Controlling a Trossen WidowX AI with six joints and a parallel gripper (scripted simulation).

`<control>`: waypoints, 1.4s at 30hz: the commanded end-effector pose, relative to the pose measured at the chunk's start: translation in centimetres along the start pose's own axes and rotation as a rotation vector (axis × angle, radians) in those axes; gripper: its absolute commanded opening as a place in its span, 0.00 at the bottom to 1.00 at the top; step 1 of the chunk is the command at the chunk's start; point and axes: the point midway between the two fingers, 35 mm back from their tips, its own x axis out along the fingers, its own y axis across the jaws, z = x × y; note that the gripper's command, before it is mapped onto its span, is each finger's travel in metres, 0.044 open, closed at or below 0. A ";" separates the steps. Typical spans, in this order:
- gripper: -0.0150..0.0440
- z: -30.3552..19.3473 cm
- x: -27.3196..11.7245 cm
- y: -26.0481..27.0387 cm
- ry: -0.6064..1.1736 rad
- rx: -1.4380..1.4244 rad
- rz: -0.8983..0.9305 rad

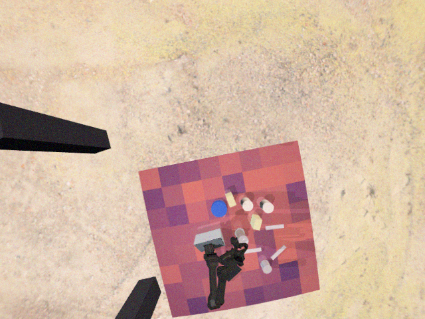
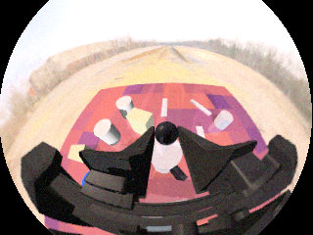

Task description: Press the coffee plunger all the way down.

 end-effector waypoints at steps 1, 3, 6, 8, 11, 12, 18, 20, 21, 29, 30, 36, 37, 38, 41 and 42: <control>0.46 -2.2 0.9 0.1 0.034 -0.036 0.004; 0.46 -2.4 1.1 0.1 0.033 -0.037 0.003; 0.46 -2.8 1.4 0.0 0.031 -0.037 0.002; 0.46 -3.1 1.6 0.0 0.029 -0.038 0.001; 0.46 -3.4 1.9 0.0 0.026 -0.039 0.000; 0.46 -3.6 2.1 -0.1 0.025 -0.039 -0.001; 0.46 -3.6 2.6 -0.1 0.022 -0.040 -0.003; 0.46 -3.5 2.6 -0.1 0.022 -0.040 -0.003; 0.46 -3.5 2.7 -0.1 0.022 -0.040 -0.004; 0.46 -3.3 2.9 0.0 0.022 -0.039 -0.005; 0.46 -3.2 2.9 0.1 0.021 -0.039 -0.005; 0.46 -3.2 3.0 0.2 0.021 -0.039 -0.005; 0.46 -3.1 3.0 0.2 0.021 -0.039 -0.005; 0.46 -3.1 3.0 0.2 0.021 -0.039 -0.005; 0.46 -3.1 3.0 0.2 0.021 -0.039 -0.005; 0.46 -3.1 3.0 0.2 0.021 -0.039 -0.005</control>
